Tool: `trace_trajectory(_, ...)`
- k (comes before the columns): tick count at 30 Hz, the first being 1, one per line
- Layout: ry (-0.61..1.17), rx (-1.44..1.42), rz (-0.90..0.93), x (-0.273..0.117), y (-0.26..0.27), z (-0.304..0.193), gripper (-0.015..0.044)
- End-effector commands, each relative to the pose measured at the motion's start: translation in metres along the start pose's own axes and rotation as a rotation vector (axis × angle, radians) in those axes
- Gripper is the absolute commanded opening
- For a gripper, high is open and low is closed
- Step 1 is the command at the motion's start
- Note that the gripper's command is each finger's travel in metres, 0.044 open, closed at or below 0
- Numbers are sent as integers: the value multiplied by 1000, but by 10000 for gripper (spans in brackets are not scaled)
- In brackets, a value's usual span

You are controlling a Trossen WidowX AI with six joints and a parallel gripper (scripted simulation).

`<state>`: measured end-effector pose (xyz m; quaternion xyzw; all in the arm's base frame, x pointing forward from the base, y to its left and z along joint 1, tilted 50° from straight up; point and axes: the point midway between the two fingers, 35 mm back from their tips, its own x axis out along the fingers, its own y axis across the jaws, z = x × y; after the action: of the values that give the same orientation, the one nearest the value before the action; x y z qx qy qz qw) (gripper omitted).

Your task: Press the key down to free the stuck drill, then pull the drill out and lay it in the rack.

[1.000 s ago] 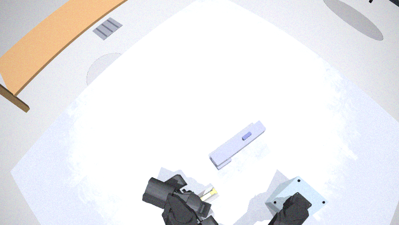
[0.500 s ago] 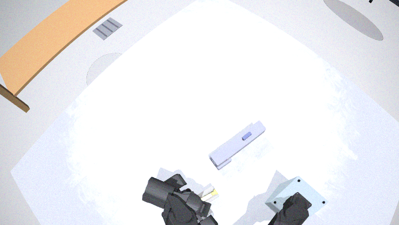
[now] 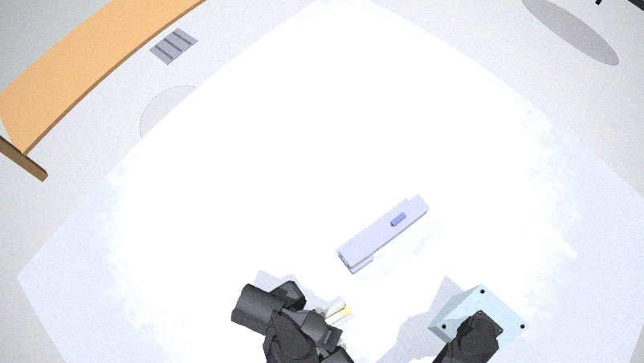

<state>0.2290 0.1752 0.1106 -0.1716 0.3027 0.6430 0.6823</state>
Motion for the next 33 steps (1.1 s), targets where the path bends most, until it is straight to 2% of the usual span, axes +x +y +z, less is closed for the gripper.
trace_trajectory(1,12,-4,-10,-15,-1,1,440)
trace_trajectory(15,18,-1,-10,-74,-2,3,440)
trace_trajectory(18,23,17,-19,-70,-3,-1,440)
trace_trajectory(26,12,462,-383,-131,-56,-63,440)
trace_trajectory(33,-90,828,-713,-196,-76,-125,440)
